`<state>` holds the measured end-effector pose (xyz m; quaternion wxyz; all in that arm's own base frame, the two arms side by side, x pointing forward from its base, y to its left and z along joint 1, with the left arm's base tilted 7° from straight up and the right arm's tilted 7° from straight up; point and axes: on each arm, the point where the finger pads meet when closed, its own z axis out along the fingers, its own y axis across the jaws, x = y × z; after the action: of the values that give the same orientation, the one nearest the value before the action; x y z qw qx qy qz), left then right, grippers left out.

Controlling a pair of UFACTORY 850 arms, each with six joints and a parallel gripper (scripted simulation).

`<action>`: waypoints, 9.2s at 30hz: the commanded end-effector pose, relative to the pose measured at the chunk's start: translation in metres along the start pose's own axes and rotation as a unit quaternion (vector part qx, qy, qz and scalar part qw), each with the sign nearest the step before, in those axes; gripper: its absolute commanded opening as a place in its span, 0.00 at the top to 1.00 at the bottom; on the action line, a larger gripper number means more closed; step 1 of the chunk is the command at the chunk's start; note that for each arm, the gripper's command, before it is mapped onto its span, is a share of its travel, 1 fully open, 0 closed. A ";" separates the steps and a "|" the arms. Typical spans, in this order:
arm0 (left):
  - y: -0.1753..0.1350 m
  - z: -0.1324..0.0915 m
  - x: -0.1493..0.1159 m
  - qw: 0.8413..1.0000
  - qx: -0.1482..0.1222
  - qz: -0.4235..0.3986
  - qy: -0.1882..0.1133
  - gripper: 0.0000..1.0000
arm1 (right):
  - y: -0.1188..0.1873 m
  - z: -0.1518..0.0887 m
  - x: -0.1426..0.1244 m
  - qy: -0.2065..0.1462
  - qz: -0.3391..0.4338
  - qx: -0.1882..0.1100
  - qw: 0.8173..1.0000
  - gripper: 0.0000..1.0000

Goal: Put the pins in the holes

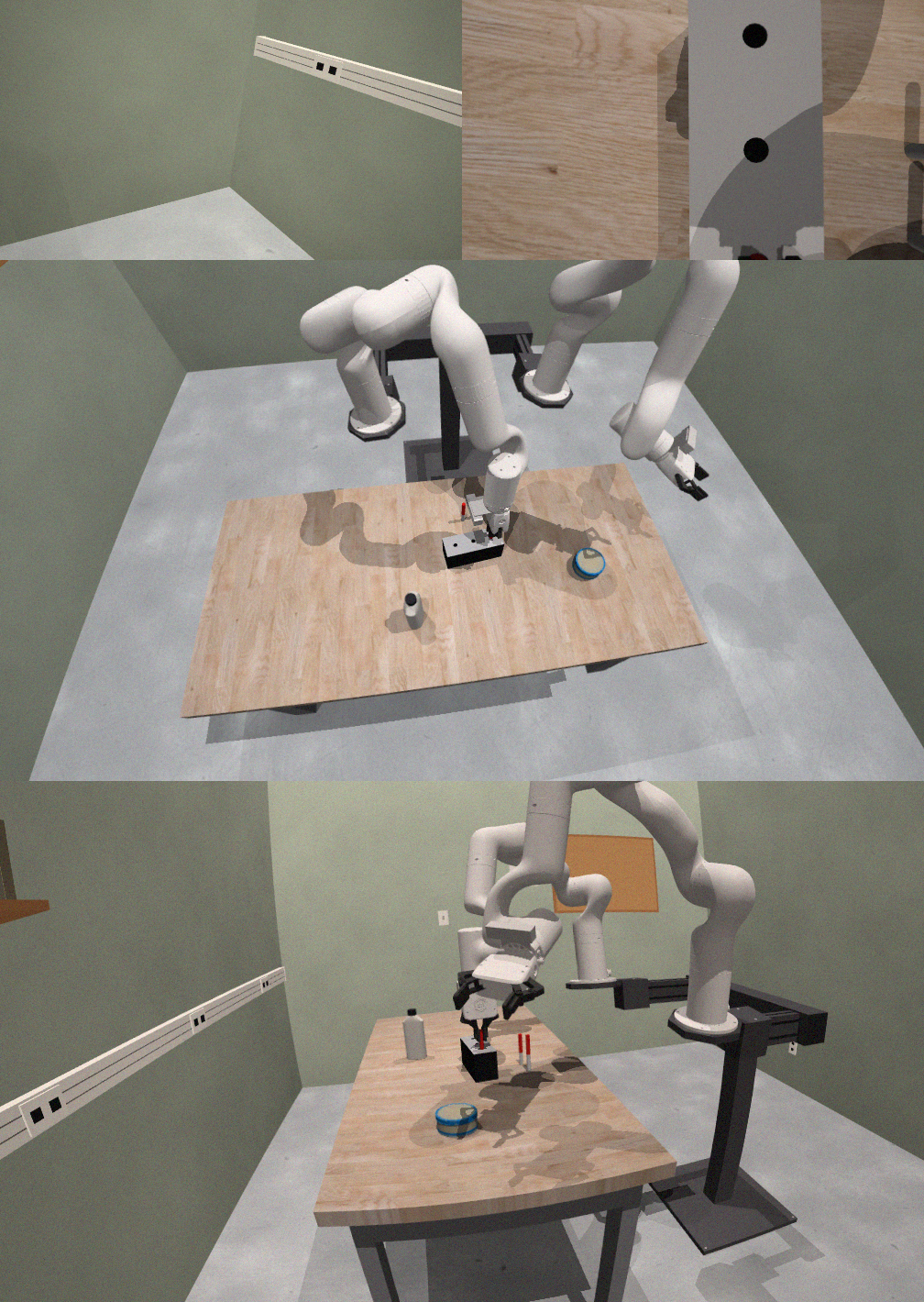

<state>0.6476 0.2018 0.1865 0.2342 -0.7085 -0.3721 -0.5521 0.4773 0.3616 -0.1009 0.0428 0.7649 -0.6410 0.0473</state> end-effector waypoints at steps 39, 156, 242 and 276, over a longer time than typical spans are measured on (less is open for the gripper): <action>0.001 0.000 0.001 1.000 0.000 -0.001 0.001 0.00 | 0.000 -0.001 -0.001 -0.001 0.000 0.002 1.000 0.00; 0.001 0.000 0.001 1.000 0.000 -0.001 0.001 0.00 | -0.001 -0.099 -0.001 -0.001 0.000 0.002 1.000 0.00; 0.001 0.000 0.001 1.000 0.000 -0.001 0.001 0.00 | 0.107 -0.175 -0.012 -0.001 0.000 0.001 1.000 0.00; 0.001 0.000 0.001 1.000 0.000 -0.001 0.001 0.00 | 0.141 -0.042 -0.016 -0.001 0.000 0.001 1.000 0.00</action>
<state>0.6476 0.2018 0.1865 0.2342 -0.7085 -0.3721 -0.5521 0.3339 0.3601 -0.0382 0.0419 0.7650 -0.6412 0.0442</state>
